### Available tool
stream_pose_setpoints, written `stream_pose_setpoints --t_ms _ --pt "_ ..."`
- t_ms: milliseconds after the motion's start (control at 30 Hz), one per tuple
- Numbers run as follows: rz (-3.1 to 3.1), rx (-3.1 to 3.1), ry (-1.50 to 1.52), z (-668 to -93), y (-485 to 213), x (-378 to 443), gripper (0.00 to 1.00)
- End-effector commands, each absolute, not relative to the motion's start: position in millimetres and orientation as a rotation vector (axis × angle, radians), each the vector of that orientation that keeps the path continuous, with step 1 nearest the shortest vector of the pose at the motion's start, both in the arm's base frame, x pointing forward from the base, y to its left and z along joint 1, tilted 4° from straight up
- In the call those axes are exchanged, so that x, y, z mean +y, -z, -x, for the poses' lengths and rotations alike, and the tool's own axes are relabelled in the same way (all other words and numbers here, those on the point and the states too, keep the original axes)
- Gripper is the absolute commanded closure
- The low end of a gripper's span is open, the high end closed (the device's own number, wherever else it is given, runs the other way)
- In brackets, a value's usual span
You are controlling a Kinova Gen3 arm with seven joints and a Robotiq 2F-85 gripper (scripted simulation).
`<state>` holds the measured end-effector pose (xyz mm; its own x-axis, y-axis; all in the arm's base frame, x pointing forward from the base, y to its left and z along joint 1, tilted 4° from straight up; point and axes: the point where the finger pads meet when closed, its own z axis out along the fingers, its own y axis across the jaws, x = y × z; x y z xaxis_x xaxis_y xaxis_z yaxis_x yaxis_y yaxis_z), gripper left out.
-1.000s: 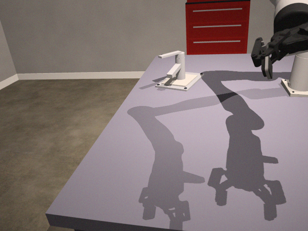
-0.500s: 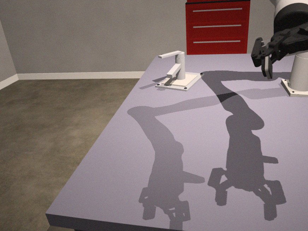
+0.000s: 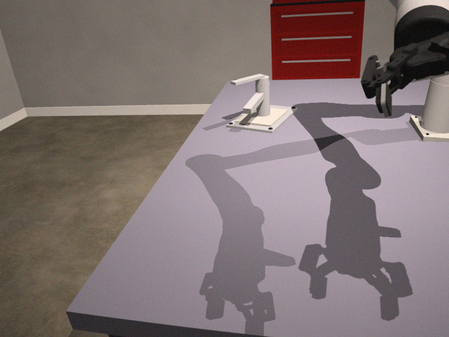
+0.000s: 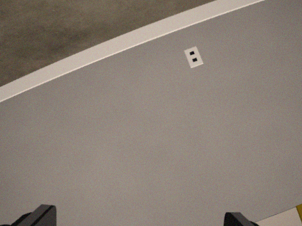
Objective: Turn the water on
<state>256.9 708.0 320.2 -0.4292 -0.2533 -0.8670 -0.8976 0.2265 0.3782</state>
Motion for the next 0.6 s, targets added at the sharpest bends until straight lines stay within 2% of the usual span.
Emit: stream_pose_setpoints --t_ms 0,233,567 --pt "1.062 1.83 -1.206 -268.1 -319.8 705.8 0.0" --pt "1.085 1.839 -1.178 -289.2 -313.6 699.8 0.0" --pt "1.159 1.877 -1.079 -357.2 -291.5 670.7 0.0"
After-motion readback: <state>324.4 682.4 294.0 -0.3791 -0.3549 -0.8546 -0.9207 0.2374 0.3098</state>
